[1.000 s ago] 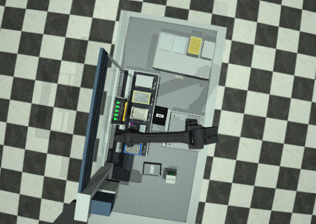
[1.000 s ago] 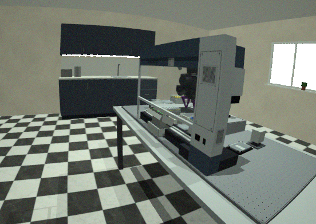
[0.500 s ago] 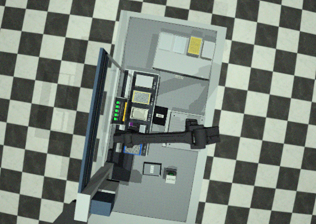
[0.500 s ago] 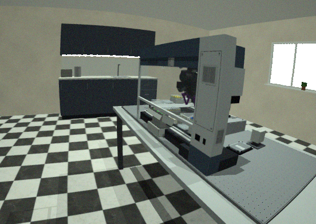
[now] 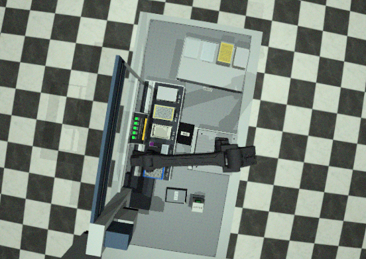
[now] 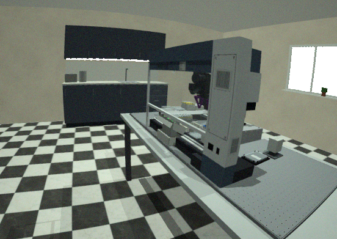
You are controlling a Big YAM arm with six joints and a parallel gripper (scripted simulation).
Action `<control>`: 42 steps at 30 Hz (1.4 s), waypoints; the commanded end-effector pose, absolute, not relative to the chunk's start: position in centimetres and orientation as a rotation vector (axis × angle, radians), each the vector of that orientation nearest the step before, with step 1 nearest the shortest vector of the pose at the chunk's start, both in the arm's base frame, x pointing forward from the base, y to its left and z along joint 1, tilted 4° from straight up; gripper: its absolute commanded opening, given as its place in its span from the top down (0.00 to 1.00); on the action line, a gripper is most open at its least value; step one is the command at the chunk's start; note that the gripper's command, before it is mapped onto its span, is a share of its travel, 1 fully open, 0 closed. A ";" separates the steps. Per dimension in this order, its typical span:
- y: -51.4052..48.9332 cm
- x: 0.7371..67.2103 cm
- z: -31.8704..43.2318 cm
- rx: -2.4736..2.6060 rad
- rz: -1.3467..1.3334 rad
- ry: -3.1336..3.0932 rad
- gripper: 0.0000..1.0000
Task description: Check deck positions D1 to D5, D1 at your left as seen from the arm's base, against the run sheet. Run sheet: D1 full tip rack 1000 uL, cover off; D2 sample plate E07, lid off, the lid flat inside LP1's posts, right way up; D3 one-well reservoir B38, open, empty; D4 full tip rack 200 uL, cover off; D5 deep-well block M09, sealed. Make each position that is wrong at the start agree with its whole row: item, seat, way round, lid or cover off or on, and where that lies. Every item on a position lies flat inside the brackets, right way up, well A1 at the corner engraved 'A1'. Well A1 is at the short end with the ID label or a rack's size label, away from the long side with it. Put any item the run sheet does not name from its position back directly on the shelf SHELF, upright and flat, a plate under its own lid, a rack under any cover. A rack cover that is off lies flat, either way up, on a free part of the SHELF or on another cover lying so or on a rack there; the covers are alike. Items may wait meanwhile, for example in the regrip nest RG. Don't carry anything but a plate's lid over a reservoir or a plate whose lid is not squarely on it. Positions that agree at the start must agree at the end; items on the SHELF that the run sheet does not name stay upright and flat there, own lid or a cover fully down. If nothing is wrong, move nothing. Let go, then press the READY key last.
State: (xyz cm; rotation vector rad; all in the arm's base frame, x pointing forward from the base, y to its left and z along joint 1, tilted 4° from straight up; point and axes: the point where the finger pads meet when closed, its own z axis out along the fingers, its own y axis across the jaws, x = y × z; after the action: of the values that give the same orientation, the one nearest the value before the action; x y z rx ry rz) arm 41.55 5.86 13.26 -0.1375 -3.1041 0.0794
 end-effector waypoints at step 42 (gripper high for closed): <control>6.3 42.9 18.5 -0.140 0.067 -3.151 0.00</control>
State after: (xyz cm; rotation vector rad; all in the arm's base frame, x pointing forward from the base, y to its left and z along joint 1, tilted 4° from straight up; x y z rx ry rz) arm 41.81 6.04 16.82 -0.1380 -3.1068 0.0788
